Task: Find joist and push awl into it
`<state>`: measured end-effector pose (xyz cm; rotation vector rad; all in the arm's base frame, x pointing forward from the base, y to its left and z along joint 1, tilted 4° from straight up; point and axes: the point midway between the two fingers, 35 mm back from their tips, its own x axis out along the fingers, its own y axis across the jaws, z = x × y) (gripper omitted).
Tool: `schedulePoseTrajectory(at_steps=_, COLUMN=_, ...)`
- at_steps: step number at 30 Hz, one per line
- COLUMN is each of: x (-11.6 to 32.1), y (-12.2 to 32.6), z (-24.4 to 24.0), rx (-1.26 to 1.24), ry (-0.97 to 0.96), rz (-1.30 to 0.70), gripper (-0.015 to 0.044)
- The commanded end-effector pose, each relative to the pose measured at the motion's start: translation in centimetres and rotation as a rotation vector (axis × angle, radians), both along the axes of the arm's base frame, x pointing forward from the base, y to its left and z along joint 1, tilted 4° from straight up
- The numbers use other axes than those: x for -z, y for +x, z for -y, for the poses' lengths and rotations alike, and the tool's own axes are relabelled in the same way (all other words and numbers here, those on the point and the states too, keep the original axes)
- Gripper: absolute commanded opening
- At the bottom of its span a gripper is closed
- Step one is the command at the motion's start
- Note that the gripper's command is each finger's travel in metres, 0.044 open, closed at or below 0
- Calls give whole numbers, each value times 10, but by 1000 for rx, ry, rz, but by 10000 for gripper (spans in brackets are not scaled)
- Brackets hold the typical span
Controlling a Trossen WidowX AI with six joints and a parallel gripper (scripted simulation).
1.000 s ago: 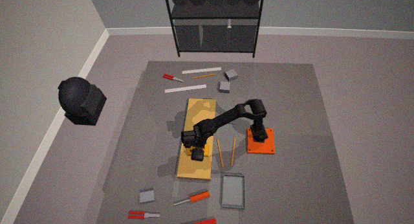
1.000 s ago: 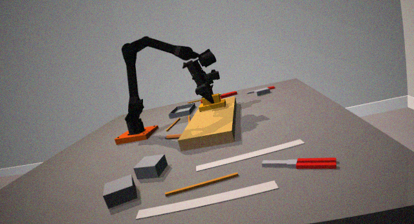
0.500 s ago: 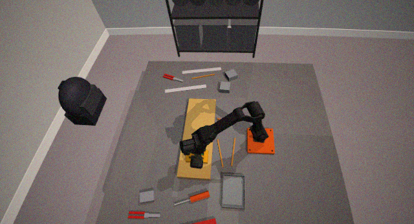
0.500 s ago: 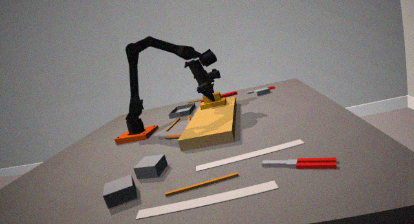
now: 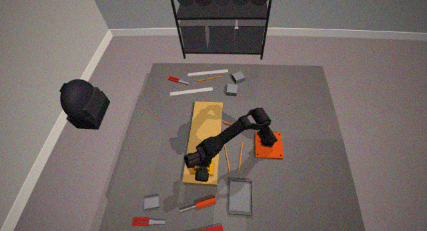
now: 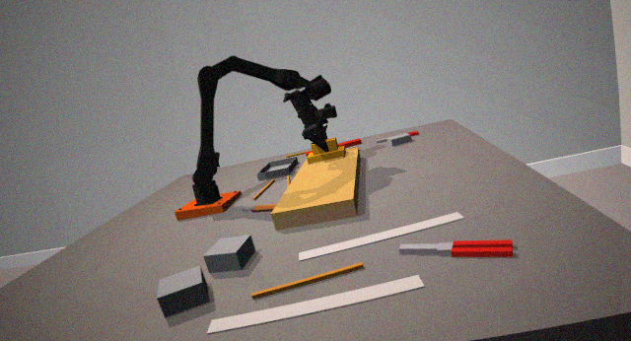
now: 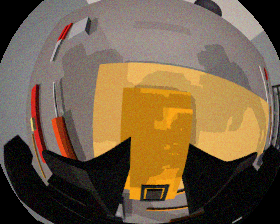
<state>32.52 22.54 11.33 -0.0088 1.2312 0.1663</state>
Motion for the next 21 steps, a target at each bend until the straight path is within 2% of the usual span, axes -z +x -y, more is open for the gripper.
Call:
schedulePoseTrajectory(at_steps=1, x=-1, y=-2, z=-14, rx=1, ry=3, rz=-1, gripper=0)
schedulePoseTrajectory(at_steps=21, x=0, y=-1, z=-5, rx=1, ry=2, rz=-1, gripper=0)
